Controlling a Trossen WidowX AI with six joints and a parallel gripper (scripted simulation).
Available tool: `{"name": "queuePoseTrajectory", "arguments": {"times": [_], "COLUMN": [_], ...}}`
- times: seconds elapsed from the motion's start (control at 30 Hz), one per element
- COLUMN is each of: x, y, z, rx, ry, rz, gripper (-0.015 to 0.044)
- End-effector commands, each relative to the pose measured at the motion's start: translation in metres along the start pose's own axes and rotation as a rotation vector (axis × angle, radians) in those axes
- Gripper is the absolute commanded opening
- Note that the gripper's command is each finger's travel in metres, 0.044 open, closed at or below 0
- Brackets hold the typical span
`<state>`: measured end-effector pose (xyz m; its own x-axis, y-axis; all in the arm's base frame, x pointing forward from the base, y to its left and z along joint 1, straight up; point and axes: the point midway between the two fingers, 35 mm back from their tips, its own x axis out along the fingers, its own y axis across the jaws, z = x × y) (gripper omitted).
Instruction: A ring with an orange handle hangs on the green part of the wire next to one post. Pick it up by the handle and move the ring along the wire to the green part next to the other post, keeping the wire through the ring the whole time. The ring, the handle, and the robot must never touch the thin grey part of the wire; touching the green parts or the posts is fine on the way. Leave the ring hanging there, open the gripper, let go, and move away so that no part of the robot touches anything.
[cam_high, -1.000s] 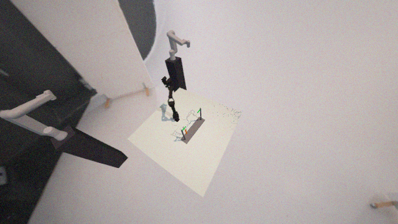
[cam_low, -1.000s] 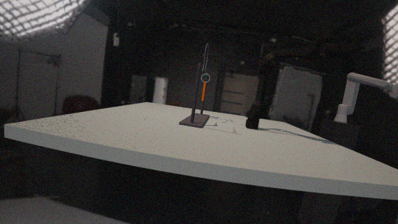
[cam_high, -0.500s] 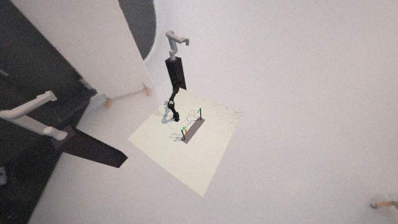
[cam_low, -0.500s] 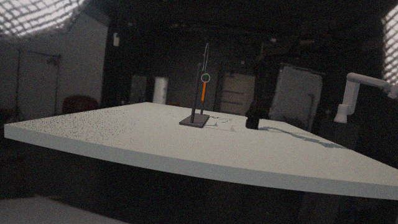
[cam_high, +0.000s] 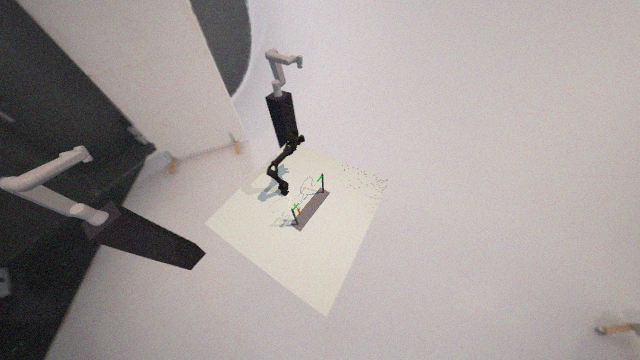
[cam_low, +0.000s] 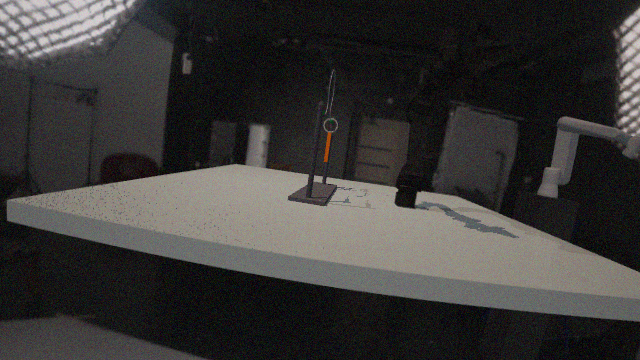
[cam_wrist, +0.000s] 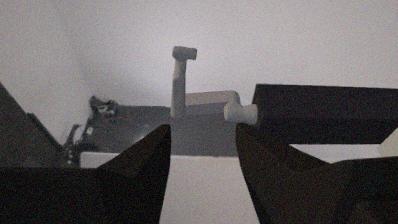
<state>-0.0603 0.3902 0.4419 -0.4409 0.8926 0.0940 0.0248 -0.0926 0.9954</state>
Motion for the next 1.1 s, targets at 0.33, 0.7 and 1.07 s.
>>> {"name": "queuePoseTrajectory", "arguments": {"times": [0.33,0.7,1.07], "x": [-0.099,-0.206,-0.323], "y": [0.014,0.032,0.052], "z": [0.135,0.199,0.221], "rx": [-0.127,-0.235,-0.343], "ry": [-0.501,-0.881,-1.263], "rz": [0.001,-0.016,-0.057], "gripper": [0.0160,0.0160,0.0160]}}
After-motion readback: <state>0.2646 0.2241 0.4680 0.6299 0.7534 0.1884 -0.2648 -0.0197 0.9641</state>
